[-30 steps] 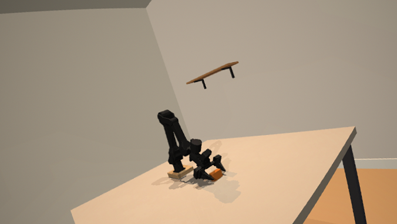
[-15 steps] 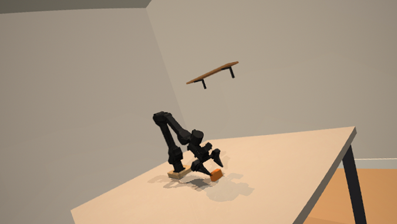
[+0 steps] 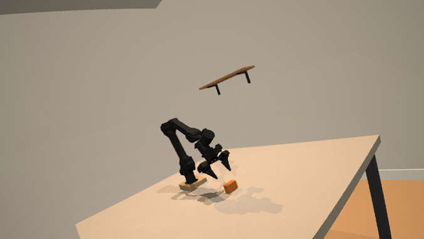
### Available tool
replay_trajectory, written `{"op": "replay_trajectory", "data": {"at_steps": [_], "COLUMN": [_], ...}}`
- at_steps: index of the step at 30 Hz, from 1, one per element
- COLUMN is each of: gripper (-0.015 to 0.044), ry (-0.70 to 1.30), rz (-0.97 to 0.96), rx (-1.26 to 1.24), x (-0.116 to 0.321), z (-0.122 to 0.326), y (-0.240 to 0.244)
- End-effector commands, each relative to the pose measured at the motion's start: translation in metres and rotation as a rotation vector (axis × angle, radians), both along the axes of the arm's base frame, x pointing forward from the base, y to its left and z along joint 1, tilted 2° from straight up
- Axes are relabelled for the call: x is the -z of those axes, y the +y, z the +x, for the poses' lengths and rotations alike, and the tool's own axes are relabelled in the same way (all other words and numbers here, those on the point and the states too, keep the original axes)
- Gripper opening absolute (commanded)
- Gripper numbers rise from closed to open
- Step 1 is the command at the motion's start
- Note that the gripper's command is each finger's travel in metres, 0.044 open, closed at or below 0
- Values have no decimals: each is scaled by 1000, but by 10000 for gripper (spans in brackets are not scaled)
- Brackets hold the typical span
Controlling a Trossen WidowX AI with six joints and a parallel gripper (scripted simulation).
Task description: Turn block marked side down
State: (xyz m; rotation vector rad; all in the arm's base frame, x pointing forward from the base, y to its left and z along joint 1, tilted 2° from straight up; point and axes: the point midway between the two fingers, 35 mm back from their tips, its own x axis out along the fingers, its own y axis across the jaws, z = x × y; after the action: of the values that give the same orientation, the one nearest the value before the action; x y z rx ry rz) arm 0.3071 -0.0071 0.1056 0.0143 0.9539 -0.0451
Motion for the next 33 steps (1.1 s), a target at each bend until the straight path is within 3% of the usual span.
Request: {"op": "replay_trajectory", "data": {"at_steps": [1,15,22,26,33], "gripper": [440,440,440,440,440], "ry": [77,536,541,541,541], "rz": [11,32,33,33,33], "rx": [2,4,4,4,4], "x": [-7,-30,-29,2,9], "z": [5,32,32,34,35], "y": [1,0,0,0,0]}}
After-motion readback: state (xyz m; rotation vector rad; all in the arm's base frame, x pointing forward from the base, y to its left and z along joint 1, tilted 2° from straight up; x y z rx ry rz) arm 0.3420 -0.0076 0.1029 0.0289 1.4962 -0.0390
